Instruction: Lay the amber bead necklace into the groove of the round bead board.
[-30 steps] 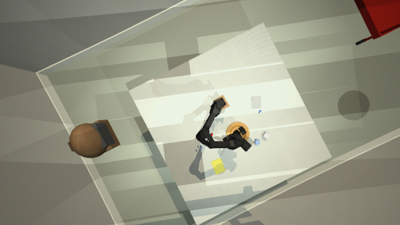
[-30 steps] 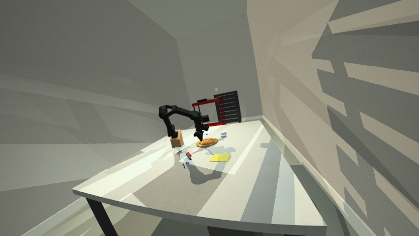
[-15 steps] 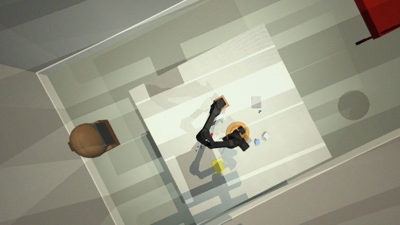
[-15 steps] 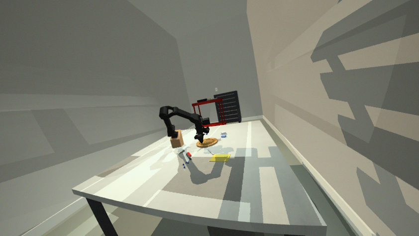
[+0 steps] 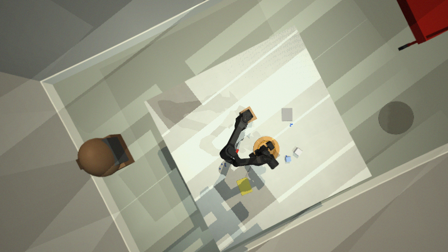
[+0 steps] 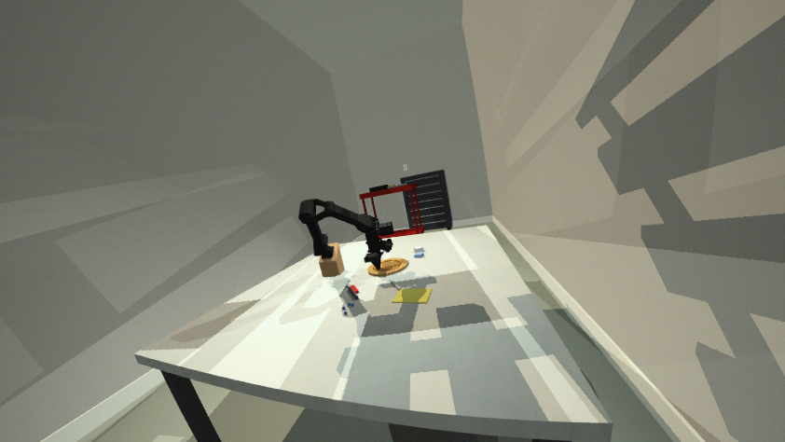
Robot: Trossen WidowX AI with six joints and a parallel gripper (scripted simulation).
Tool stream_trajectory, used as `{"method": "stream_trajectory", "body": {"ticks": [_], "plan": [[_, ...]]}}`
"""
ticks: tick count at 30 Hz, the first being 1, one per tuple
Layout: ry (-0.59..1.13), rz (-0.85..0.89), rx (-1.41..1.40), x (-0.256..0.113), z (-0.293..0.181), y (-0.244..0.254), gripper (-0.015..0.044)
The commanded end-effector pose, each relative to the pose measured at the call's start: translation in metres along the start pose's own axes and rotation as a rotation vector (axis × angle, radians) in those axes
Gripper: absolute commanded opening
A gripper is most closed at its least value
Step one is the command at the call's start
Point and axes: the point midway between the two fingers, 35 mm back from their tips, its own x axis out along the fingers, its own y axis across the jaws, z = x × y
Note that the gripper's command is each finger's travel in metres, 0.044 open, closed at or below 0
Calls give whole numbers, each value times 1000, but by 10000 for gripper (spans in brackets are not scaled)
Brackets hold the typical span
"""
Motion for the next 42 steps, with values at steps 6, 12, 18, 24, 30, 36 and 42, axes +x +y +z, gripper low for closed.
{"method": "stream_trajectory", "body": {"ticks": [6, 12, 18, 24, 30, 36, 42], "plan": [[-1, 0, 1, -1, 0, 0, 0], [-1, 0, 1, -1, 0, 0, 0], [-1, 0, 1, -1, 0, 0, 0], [-1, 0, 1, -1, 0, 0, 0], [-1, -6, -4, -6, 0, 0, 0], [0, -6, -4, -6, -1, -8, 0], [0, -6, -4, -5, -1, -8, 0]]}}
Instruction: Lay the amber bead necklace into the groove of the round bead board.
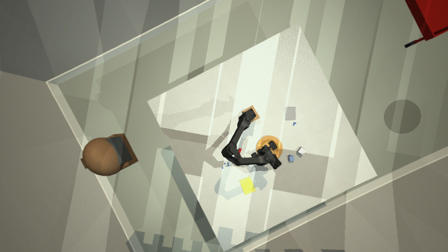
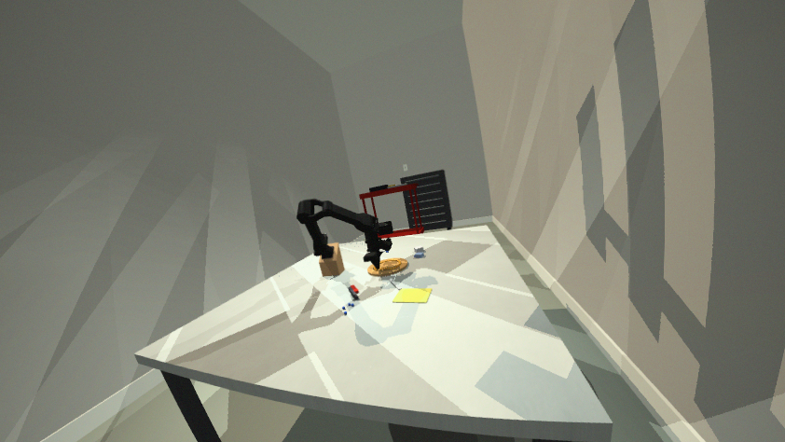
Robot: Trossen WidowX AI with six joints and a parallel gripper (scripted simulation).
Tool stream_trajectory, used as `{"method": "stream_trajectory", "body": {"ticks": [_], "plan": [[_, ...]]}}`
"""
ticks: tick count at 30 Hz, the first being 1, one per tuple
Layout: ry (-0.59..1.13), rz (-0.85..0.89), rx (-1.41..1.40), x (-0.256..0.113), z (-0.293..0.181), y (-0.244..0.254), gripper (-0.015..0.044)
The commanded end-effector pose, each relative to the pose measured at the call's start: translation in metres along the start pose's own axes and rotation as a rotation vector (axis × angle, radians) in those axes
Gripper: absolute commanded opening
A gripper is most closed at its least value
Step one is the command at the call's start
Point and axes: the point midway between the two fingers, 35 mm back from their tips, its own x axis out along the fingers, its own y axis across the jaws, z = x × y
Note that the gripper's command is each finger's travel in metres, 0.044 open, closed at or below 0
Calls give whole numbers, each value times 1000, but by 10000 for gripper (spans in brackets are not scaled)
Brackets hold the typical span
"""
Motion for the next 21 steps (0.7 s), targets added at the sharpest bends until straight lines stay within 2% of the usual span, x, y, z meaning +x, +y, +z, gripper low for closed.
{"method": "stream_trajectory", "body": {"ticks": [1, 5, 21], "plan": [[-1, -6, -1, 2, 0, -2, 0], [-1, -6, -1, 7, 0, -2, 0], [-2, -6, -1, -1, 0, -2, 420]]}}
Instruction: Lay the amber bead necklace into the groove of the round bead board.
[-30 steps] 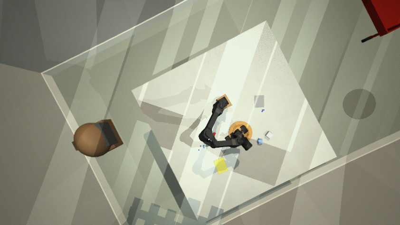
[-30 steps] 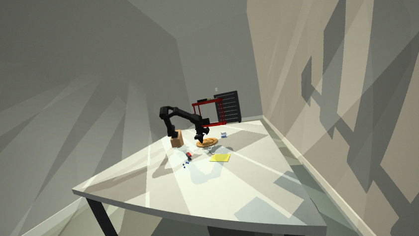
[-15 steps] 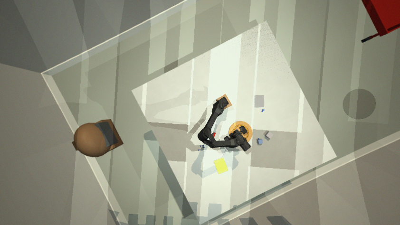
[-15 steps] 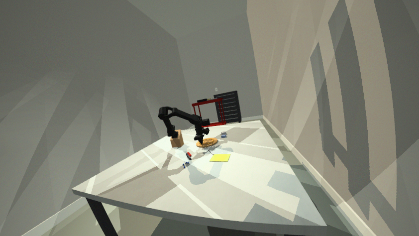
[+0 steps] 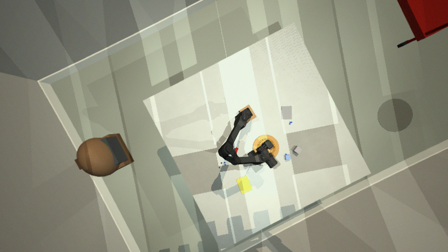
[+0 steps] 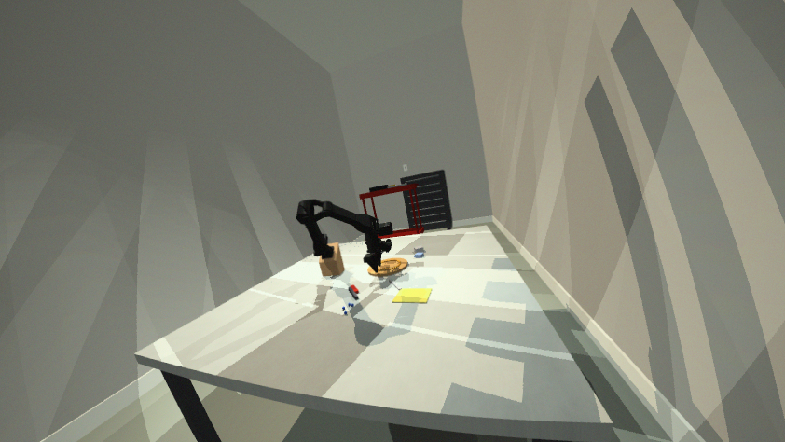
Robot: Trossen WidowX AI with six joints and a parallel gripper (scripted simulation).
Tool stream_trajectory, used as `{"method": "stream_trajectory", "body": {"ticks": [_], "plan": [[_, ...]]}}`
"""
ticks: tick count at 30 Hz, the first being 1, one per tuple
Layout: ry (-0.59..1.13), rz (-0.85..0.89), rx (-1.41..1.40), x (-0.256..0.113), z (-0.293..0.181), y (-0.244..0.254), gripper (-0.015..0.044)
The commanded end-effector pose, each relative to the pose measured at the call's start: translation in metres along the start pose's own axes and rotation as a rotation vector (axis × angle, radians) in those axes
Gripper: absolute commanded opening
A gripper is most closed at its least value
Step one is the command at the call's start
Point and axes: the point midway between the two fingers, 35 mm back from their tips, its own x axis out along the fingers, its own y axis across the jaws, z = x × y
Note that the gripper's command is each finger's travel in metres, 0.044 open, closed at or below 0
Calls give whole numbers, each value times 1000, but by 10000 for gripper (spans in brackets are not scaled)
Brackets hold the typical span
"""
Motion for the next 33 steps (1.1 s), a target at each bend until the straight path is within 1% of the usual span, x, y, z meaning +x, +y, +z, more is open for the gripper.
{"method": "stream_trajectory", "body": {"ticks": [1, 20, 22, 27, 32, 33], "plan": [[0, -1, 0, 0, 0, 0, 440], [-4, -5, 0, -3, 0, 0, 440], [-4, -4, -11, -7, 2, 0, 387], [-4, -3, -79, -35, 12, 1, 256], [-4, -4, -81, -29, 13, 1, 125], [-4, -4, -81, -25, 13, 1, 120]]}}
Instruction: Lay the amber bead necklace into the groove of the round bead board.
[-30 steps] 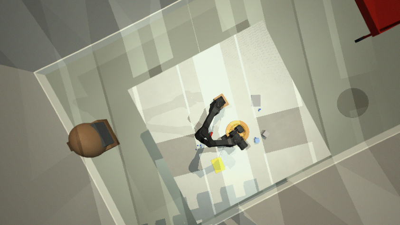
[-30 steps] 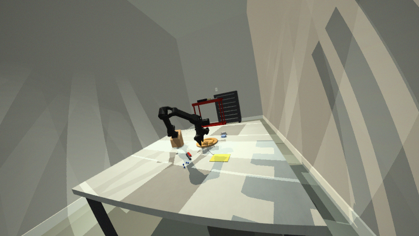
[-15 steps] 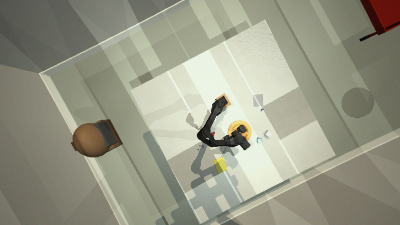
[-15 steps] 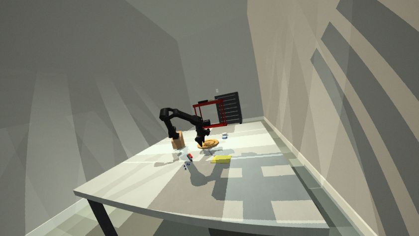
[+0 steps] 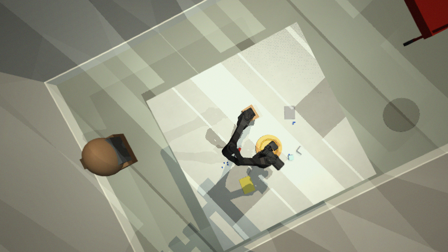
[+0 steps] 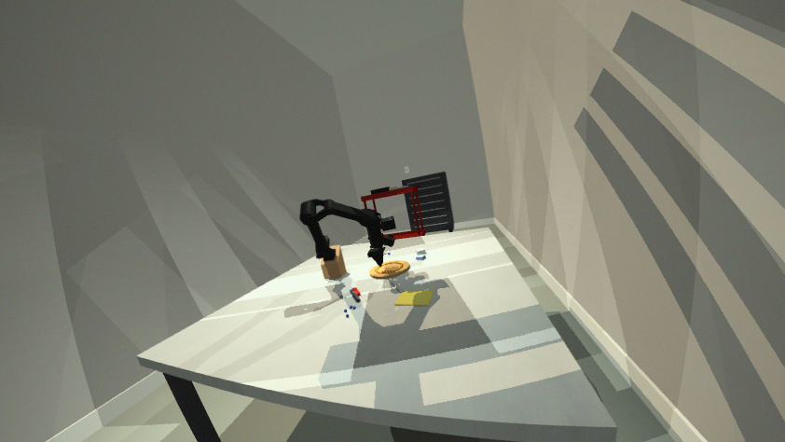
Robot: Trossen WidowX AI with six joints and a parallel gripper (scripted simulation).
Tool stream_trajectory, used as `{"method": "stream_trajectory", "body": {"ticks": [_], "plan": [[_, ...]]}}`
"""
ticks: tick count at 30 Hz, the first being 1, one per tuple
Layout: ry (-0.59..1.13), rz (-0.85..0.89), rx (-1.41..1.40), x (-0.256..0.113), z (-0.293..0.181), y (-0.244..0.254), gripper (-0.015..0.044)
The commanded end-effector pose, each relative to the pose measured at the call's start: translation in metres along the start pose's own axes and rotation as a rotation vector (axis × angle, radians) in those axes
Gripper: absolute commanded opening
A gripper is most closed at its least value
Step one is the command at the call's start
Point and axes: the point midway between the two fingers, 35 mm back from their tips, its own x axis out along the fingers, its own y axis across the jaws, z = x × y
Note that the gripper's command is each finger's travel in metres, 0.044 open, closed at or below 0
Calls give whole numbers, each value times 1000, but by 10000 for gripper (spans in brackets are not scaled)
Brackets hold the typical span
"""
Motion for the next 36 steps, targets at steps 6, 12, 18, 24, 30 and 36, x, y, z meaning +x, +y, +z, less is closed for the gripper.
{"method": "stream_trajectory", "body": {"ticks": [6, 12, 18, 24, 30, 36], "plan": [[-1, 1, -1, 4, 0, 0, 120], [1, 2, -3, 14, 1, 1, 120], [3, 3, -5, 24, 0, 1, 120], [5, 3, -7, 33, 0, 1, 120], [4, 9, -2, 33, 0, 1, 67], [4, 9, -2, 33, 0, 1, 0]]}}
